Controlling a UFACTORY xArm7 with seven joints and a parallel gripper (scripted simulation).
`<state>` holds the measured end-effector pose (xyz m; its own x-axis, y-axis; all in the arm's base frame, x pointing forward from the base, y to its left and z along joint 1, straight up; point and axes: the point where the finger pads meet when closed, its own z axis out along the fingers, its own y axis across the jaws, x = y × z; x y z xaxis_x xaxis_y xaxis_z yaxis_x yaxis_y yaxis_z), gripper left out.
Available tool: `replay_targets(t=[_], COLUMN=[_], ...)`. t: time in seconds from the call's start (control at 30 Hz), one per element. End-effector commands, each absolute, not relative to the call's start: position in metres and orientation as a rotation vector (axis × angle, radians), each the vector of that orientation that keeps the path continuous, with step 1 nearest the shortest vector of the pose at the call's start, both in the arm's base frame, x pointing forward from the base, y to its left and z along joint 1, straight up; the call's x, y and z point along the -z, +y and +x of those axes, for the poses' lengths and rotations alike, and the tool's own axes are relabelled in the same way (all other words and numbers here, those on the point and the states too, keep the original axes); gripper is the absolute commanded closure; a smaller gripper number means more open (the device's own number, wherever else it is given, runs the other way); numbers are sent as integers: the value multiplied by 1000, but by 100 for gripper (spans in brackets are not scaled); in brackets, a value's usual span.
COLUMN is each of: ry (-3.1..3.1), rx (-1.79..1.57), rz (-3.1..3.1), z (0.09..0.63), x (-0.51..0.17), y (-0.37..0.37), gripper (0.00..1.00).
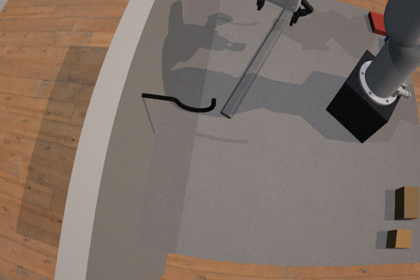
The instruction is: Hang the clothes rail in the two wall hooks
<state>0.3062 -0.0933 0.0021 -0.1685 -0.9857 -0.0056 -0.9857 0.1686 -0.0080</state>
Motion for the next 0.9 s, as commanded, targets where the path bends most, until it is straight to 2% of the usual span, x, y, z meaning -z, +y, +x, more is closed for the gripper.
replay_targets(t=[0.0, 0.87], ry=[2399, 2399], rx=[14, 14], rz=[-2022, -2022], z=[308, 308], x=[6, 46], y=[-95, -95], gripper=[0, 0])
